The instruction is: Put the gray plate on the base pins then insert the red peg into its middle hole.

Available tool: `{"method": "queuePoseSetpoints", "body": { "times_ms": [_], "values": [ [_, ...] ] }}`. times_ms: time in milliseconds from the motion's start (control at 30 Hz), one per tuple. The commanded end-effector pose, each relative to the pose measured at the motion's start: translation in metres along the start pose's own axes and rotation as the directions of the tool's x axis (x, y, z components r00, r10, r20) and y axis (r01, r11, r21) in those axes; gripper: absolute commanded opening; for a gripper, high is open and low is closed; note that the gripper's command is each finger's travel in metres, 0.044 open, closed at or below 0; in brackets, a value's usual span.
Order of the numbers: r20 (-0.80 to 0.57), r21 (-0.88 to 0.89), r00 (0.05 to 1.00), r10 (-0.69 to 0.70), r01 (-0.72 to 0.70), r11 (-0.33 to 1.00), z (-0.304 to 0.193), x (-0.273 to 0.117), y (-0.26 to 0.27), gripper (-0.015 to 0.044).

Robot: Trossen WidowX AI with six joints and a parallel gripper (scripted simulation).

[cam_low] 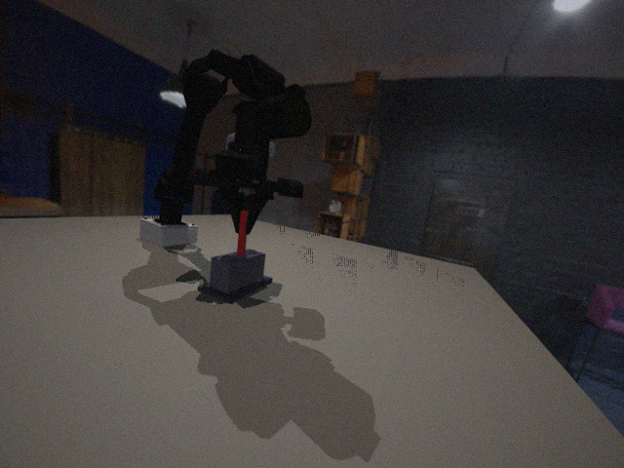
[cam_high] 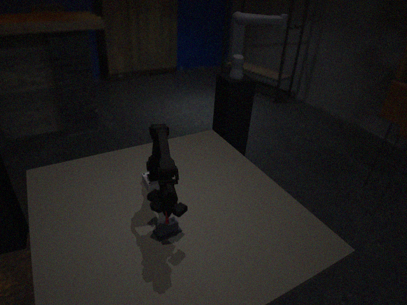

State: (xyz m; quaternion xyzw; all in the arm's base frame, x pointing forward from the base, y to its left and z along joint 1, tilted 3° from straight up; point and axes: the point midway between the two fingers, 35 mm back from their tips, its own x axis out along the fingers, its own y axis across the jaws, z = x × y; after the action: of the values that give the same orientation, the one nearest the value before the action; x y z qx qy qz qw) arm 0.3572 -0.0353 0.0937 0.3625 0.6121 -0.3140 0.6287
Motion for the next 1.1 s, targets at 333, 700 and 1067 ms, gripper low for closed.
{"method": "queuePoseSetpoints", "body": {
  "times_ms": [333,700,1067],
  "values": [
    [0.0,0.0,1.0,0.0,0.0,1.0,0.0,0.0002,0.0,0.0],
    [0.0,0.0,1.0,0.0,0.0,1.0,0.0,0.0002,0.0,0.015],
    [-0.001,-0.003,1.0,-0.002,0.002,1.0,-0.0005,-0.0037,-0.0004,0.015]
  ]
}}
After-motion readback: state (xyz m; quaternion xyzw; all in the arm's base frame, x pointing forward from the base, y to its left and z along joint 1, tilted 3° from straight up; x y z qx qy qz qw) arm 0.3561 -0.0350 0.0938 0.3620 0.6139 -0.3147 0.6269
